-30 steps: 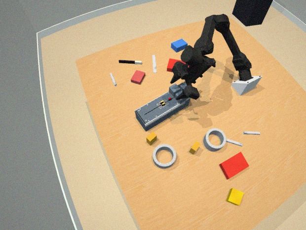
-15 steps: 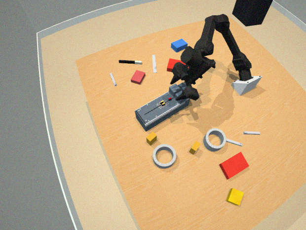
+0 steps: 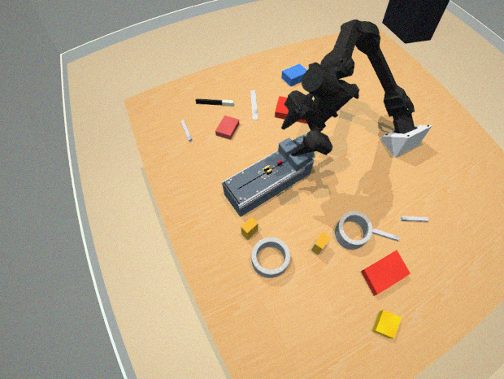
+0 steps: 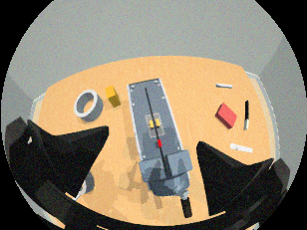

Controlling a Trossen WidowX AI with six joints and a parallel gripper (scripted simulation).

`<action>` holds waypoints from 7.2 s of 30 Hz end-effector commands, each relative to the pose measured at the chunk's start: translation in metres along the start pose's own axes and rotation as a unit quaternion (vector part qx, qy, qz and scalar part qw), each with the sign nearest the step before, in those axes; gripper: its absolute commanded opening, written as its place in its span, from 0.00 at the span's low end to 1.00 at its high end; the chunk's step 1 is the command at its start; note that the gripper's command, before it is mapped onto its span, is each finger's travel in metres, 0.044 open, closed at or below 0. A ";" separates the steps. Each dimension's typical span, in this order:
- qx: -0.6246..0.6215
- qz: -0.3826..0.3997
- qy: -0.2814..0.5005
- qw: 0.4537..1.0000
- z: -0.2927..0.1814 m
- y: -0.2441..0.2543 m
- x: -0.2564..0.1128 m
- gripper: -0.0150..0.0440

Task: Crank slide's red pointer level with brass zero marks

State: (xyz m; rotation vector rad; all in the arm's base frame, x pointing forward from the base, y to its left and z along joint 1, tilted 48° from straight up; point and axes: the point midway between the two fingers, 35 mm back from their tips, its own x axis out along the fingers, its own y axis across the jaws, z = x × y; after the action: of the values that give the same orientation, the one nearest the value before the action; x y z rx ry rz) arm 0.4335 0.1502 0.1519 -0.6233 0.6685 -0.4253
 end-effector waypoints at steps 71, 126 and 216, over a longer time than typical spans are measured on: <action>-0.170 0.099 -0.047 0.979 -0.123 -0.083 -0.003 1.00; -0.171 0.097 -0.049 0.979 -0.140 -0.078 0.009 0.25; -0.170 0.098 -0.049 0.979 -0.156 -0.050 0.011 0.25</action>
State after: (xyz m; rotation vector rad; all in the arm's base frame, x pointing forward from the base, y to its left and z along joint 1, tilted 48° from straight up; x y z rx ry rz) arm 0.3278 0.0439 0.0922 -0.8869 0.6936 -0.1166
